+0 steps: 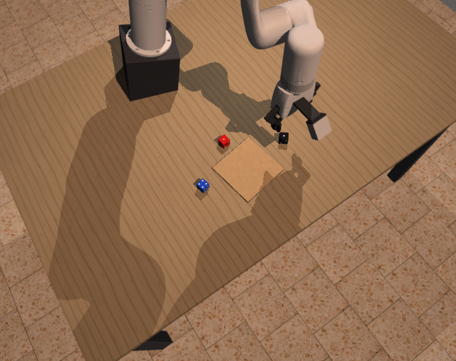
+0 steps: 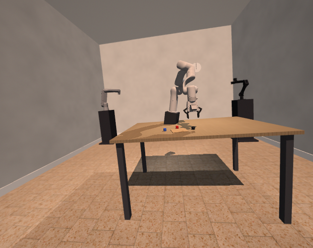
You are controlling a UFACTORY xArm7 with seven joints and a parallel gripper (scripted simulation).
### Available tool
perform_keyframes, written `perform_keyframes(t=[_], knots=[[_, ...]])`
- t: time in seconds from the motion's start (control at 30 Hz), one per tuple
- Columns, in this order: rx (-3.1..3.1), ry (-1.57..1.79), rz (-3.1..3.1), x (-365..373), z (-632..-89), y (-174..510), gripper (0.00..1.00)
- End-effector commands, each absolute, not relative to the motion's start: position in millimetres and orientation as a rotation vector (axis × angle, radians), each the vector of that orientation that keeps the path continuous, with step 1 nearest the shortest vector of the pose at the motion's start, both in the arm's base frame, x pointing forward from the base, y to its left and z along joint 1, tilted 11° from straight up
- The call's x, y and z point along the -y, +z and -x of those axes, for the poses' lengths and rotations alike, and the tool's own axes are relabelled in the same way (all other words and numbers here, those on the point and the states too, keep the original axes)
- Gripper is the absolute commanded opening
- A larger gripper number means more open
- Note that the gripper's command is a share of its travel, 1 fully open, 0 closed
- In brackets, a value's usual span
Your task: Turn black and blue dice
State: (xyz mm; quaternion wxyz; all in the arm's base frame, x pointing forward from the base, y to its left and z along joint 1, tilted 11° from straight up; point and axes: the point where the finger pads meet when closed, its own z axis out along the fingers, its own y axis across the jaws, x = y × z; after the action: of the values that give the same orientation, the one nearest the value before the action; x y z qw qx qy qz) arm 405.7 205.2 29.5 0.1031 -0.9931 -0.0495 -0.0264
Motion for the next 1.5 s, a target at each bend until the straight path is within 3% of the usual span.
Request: perform_keyframes(t=[0.0, 0.7, 0.73, 1.47], knots=[[-0.088, -0.058, 2.942, -205.0, -406.8, 27.3, 1.0], [-0.903, 0.012, 2.8, -201.5, -405.9, 14.7, 1.0], [-0.903, 0.012, 2.8, -201.5, -405.9, 14.7, 0.42], [-0.903, 0.012, 2.8, -201.5, -405.9, 14.7, 0.42]])
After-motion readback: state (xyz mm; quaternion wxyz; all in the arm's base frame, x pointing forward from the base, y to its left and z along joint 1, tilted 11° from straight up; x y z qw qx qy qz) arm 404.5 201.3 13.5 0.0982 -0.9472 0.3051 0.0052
